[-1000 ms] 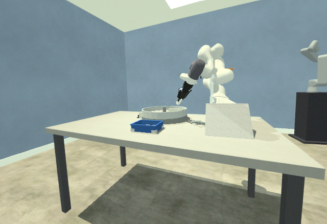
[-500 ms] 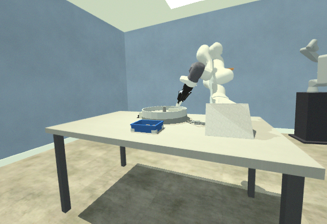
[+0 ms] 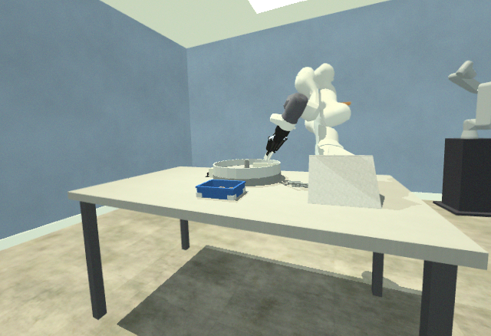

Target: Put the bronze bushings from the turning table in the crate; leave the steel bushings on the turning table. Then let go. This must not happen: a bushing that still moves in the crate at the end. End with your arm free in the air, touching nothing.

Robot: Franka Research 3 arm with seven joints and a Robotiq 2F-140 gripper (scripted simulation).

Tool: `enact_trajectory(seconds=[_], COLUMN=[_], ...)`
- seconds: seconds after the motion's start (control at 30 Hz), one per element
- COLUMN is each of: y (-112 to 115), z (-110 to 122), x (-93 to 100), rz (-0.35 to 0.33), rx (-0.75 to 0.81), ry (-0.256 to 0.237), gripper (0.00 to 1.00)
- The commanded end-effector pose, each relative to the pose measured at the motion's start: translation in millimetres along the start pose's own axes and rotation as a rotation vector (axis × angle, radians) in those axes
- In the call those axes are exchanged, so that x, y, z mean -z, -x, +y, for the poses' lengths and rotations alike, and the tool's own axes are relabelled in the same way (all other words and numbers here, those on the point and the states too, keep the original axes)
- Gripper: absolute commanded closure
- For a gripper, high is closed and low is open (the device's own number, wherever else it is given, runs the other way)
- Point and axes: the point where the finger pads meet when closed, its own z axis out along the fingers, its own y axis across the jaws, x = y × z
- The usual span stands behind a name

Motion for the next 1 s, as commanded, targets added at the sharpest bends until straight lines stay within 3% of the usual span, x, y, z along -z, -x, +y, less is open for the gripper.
enact_trajectory(seconds=[0.0, 0.97], y=[1.3, 3.0], z=[-0.3, 1.5], x=[-0.7, -1.6], rz=[-0.002, -0.002], rx=[-0.008, -0.008], ry=[-0.002, -0.002], gripper=[0.94, 0.94])
